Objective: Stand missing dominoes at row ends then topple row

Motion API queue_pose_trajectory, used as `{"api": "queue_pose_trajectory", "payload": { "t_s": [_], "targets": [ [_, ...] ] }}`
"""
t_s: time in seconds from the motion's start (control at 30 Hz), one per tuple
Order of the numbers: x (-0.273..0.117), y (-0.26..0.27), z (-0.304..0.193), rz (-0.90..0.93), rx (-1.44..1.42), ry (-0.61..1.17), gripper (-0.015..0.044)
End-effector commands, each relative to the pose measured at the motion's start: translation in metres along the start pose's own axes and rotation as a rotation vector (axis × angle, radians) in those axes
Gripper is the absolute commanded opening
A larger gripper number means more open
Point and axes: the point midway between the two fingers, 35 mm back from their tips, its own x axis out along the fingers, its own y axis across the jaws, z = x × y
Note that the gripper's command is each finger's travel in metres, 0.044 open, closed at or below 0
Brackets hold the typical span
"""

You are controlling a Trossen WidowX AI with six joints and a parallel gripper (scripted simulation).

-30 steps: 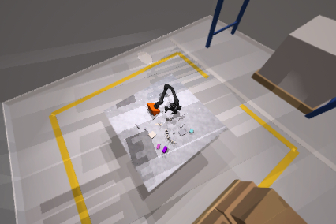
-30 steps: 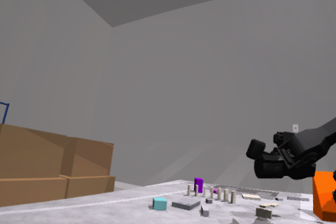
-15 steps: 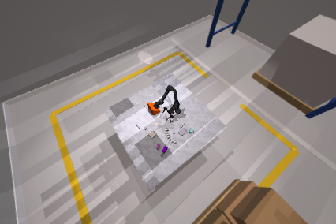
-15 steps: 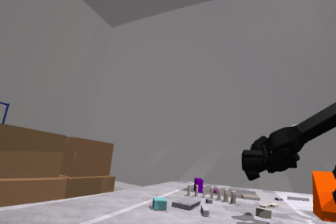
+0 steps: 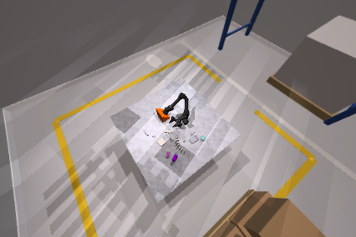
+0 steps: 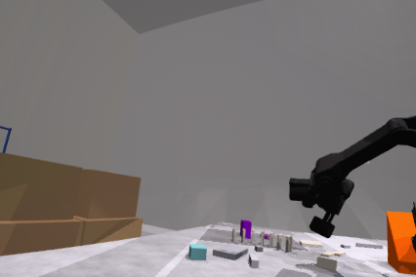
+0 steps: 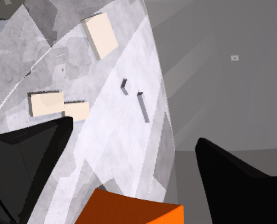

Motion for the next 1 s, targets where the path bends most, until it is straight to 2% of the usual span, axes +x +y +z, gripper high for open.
{"api": "queue_pose_trajectory", "payload": {
  "t_s": [0.0,0.23,0.47,0.83,0.97],
  "targets": [
    [0.033,0.014,-0.001,0.451,-0.633,0.198,0.044],
    [0.042,0.019,0.0,0.688,-0.86,0.148,0.044],
    [0.047,0.023,0.003,0.894,-1.07,0.009,0.044],
    [0.053,0.023,0.015,1.154,-1.309,-0.376,0.044],
    [0.054,0.022,0.018,1.183,-1.411,-0.539,0.044]
  ]
}}
